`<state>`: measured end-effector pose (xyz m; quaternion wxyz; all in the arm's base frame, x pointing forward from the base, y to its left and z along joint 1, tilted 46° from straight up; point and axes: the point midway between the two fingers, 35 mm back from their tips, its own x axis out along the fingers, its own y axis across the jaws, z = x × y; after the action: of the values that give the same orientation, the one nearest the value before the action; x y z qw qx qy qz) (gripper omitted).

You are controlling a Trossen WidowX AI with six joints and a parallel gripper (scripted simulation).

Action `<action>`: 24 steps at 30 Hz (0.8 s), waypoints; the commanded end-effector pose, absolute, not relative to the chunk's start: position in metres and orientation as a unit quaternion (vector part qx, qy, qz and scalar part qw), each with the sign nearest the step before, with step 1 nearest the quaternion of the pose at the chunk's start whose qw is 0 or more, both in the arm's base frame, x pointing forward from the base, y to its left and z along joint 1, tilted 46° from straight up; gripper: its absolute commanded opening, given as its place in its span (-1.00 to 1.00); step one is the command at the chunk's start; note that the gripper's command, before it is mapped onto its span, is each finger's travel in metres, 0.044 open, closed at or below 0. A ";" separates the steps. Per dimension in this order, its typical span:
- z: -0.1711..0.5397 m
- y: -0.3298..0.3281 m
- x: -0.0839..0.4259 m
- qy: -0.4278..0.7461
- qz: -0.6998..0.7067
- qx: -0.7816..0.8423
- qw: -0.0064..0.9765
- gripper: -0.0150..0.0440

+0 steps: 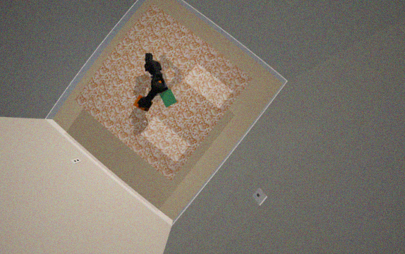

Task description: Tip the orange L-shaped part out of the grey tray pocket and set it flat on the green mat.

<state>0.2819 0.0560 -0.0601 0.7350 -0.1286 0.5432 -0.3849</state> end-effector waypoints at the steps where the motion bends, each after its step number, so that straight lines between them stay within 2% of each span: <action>1: -0.042 0.077 0.282 0.543 -0.382 -0.124 0.737 0.12; 7: 0.012 0.117 0.267 0.543 -0.383 -0.125 0.737 0.12; 24: 0.010 0.115 0.268 0.543 -0.383 -0.128 0.737 0.12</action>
<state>0.2678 0.1148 0.0099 0.7366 -0.1275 0.5428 -0.3828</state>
